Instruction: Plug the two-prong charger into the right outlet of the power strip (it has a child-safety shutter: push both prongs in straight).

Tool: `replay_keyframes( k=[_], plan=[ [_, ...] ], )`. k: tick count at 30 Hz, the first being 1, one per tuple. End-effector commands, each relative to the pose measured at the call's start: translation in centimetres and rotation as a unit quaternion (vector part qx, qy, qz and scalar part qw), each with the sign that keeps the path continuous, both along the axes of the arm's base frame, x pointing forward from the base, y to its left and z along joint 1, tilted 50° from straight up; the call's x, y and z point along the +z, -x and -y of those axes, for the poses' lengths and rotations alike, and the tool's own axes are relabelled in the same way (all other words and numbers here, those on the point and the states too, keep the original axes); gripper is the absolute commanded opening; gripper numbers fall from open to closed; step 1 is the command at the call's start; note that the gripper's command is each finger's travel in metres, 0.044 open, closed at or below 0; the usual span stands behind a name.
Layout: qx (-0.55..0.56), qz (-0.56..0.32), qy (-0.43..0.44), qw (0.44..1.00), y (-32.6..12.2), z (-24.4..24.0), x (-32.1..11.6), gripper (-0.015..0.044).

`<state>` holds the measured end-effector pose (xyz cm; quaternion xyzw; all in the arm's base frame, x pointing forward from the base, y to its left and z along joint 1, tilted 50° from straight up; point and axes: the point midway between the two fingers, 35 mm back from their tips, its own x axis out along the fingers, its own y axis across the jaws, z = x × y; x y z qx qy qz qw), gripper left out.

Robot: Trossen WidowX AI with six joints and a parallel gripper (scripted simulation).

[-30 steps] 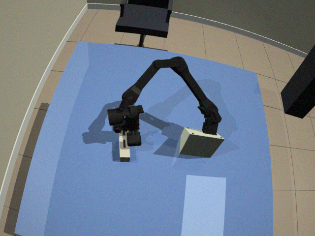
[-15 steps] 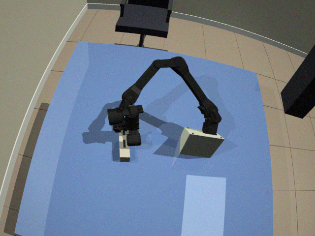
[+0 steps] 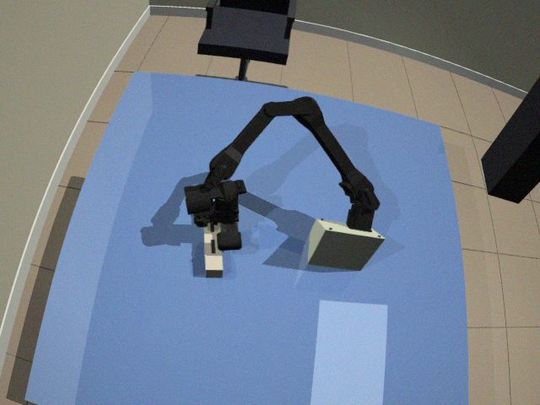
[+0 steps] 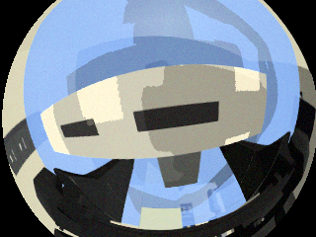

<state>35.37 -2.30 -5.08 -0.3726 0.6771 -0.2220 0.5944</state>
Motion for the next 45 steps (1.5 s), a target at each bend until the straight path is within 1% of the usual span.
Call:
replay_keyframes(
  k=[1, 45],
  plan=[
    [0.000, -0.001, 0.000, 1.000, 0.2, 0.1, 0.0, 0.0440],
    [0.001, 0.010, -0.002, 1.000, 1.3, 0.3, 0.1, 0.0440]
  ],
)
